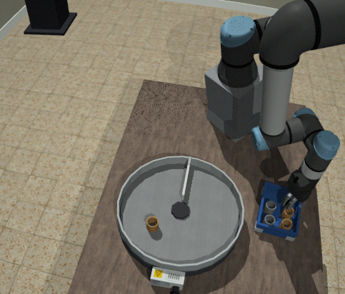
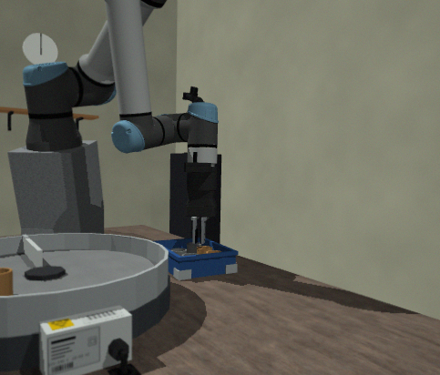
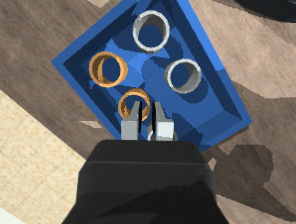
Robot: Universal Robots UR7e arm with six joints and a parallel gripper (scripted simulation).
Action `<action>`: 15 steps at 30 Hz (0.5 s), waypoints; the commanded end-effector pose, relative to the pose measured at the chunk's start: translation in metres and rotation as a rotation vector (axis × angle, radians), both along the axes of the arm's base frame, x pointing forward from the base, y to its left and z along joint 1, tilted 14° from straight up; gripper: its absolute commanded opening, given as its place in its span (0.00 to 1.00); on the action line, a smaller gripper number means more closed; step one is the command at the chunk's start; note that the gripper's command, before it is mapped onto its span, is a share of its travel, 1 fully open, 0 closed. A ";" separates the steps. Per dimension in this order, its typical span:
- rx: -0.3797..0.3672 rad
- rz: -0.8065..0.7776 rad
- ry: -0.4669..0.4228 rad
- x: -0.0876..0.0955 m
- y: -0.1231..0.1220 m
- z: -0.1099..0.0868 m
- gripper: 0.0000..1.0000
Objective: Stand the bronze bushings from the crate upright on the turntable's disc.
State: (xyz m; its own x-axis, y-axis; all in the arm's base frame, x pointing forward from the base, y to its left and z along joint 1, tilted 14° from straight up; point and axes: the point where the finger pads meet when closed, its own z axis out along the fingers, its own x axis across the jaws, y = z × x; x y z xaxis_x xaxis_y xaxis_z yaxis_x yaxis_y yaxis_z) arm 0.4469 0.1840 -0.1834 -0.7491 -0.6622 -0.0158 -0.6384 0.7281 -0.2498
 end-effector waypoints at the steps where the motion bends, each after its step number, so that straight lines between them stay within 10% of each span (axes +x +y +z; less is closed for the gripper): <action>1: 0.000 0.000 -0.001 0.001 0.000 -0.001 0.36; 15: 0.000 0.000 -0.001 0.002 -0.001 -0.006 0.36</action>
